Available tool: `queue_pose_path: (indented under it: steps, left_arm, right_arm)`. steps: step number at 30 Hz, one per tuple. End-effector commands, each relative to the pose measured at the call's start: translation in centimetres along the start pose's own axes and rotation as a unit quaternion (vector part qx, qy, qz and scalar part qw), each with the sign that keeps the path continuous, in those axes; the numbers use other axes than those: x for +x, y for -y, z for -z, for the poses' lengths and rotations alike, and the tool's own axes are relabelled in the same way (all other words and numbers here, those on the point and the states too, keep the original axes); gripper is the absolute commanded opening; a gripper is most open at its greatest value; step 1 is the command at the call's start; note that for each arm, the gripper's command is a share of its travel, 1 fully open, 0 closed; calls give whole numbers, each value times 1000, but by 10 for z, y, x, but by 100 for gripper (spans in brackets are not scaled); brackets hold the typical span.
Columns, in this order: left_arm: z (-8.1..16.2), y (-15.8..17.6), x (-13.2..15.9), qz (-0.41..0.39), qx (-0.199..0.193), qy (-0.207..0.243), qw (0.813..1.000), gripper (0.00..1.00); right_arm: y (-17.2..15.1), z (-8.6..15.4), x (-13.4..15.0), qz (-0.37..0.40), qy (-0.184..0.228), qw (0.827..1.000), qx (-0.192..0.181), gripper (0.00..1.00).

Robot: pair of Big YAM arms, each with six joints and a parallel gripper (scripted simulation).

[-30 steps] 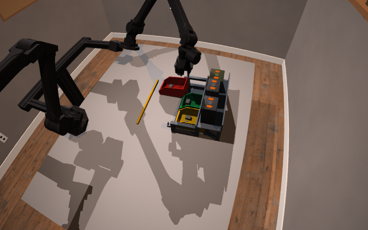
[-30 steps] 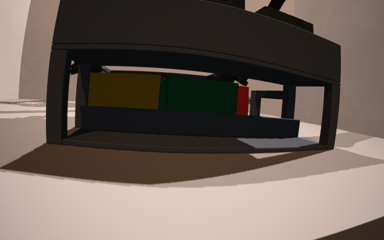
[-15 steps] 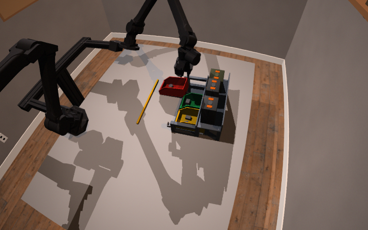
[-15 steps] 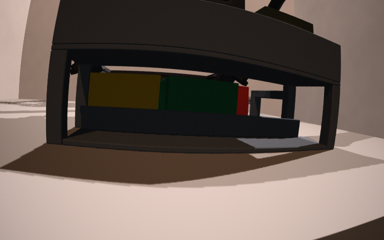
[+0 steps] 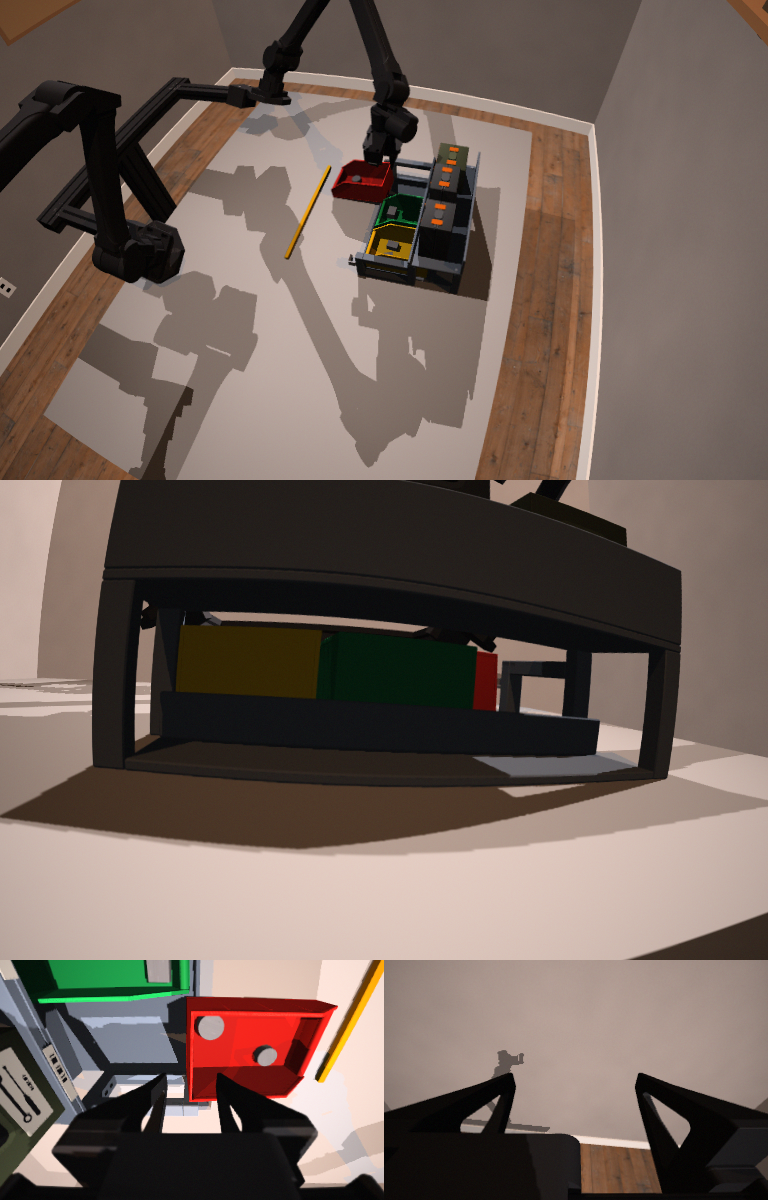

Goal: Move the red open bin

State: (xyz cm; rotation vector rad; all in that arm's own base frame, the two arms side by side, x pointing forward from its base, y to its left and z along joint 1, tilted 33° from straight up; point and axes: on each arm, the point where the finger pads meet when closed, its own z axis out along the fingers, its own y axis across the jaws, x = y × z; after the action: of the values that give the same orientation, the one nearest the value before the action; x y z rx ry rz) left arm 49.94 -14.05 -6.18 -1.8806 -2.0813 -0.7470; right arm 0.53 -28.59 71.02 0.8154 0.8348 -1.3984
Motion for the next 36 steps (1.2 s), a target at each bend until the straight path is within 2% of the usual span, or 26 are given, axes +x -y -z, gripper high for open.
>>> queue_pose_path:
  steps: [1,2,7,13,30,36]
  left_arm:
    - [-4,-9,6,5,-4,2,1000,43]
    - [-1,-18,4,10,-10,6,1000,43]
    - [-18,-4,4,1,2,-2,1000,43]
    - [-13,-14,6,8,-8,4,1000,43]
    - [-27,-3,6,1,5,-3,1000,43]
    - [-15,-15,10,11,-6,3,1000,43]
  right_arm:
    - [4,9,-17,0,24,1000,6,100]
    - [4,9,-17,0,24,1000,6,100]
    - [4,9,-17,0,24,1000,6,100]
    - [4,9,-17,0,24,1000,6,100]
    - [4,9,-17,0,24,1000,6,100]
    - [4,9,-17,0,24,1000,6,100]
